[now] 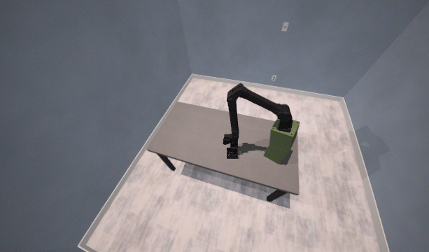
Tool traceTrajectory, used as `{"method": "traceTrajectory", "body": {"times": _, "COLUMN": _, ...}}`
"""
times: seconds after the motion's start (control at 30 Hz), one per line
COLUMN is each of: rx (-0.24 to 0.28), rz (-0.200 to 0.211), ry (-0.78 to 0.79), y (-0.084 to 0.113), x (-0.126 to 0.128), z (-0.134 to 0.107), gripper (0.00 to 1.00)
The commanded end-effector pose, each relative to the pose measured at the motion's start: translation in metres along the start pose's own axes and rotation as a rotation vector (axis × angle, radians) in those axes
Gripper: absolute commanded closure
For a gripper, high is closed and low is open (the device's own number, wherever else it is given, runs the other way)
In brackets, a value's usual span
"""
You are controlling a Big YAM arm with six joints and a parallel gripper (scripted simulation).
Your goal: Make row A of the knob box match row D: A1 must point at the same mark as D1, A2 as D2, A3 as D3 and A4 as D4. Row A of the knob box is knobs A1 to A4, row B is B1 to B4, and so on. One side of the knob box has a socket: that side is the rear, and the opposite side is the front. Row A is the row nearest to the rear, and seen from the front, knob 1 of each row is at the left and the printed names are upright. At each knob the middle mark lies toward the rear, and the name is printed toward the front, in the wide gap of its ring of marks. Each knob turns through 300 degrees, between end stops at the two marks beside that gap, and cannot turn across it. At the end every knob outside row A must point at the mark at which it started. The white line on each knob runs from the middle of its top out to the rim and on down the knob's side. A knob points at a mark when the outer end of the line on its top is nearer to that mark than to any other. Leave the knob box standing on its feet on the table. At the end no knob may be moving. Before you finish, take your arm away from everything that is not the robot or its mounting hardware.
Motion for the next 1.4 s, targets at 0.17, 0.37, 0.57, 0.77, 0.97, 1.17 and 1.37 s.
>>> {"method": "traceTrajectory", "body": {"times": 0.17, "rx": -0.013, "rz": 0.002, "ry": -0.007, "y": 0.021, "x": 0.002, "z": 0.006, "gripper": 0.81}}
{"method": "traceTrajectory", "body": {"times": 0.37, "rx": -0.013, "rz": 0.001, "ry": -0.009, "y": 0.035, "x": 0.002, "z": 0.006, "gripper": 0.81}}
{"method": "traceTrajectory", "body": {"times": 0.57, "rx": -0.014, "rz": 0.0, "ry": -0.009, "y": 0.046, "x": 0.002, "z": 0.006, "gripper": 0.81}}
{"method": "traceTrajectory", "body": {"times": 0.77, "rx": 0.01, "rz": 0.001, "ry": -0.009, "y": 0.035, "x": 0.002, "z": -0.003, "gripper": 0.81}}
{"method": "traceTrajectory", "body": {"times": 0.97, "rx": 0.004, "rz": 0.001, "ry": -0.01, "y": 0.037, "x": 0.002, "z": -0.001, "gripper": 0.81}}
{"method": "traceTrajectory", "body": {"times": 1.17, "rx": 0.004, "rz": 0.001, "ry": -0.01, "y": 0.037, "x": 0.002, "z": -0.001, "gripper": 0.81}}
{"method": "traceTrajectory", "body": {"times": 1.37, "rx": 0.004, "rz": 0.001, "ry": -0.01, "y": 0.037, "x": 0.002, "z": -0.001, "gripper": 0.81}}
Point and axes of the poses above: the point where the finger pads meet when closed, its own y axis back along the fingers, its own x axis across the jaws, z = x × y, the point moved 9 cm from there along y, back along the fingers, and after that the axes turned 2 degrees about y, right-handed, at the moved point
